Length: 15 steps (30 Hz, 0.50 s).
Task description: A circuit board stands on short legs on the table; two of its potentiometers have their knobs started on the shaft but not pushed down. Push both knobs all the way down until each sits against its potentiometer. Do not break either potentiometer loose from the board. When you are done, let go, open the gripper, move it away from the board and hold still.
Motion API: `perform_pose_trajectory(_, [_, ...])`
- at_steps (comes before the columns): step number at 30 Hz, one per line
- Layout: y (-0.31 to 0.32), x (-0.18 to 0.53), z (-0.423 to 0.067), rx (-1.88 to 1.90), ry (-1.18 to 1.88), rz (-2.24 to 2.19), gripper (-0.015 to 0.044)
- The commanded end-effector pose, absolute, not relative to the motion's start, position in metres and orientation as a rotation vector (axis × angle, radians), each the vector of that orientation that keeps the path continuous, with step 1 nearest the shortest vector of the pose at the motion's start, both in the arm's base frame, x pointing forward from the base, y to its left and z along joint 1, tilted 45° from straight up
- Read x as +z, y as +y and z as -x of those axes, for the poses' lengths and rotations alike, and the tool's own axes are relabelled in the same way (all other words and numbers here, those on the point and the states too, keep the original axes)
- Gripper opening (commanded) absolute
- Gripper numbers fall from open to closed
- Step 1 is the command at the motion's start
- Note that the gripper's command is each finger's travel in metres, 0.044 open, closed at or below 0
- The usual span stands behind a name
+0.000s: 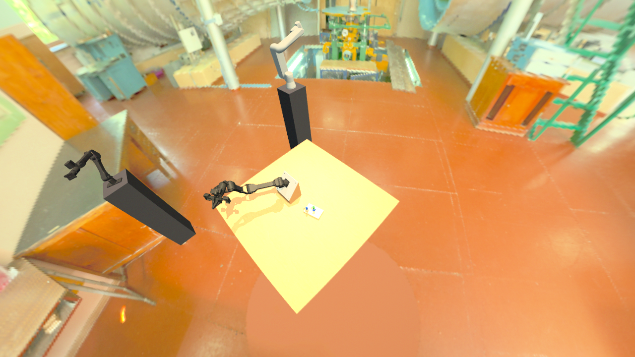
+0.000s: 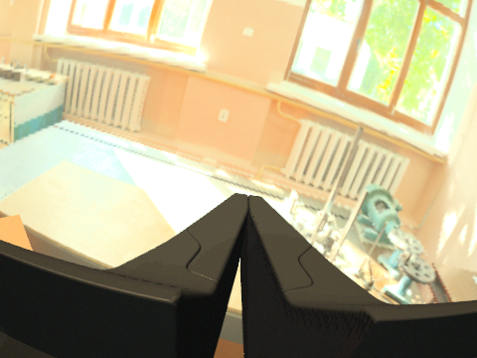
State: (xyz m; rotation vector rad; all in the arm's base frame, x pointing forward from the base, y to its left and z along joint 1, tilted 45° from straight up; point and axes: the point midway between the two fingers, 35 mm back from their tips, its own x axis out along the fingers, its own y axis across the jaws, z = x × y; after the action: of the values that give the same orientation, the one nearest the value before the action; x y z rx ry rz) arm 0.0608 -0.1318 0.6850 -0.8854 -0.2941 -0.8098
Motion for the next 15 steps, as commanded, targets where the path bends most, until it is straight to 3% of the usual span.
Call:
perform_pose_trajectory(1, [-0.094,0.686,-0.086,-0.768,-0.300,0.969,0.0000])
perform_pose_trajectory(15, [0.003,0.658,-0.167,-0.621,-0.271,1.183,0.0000])
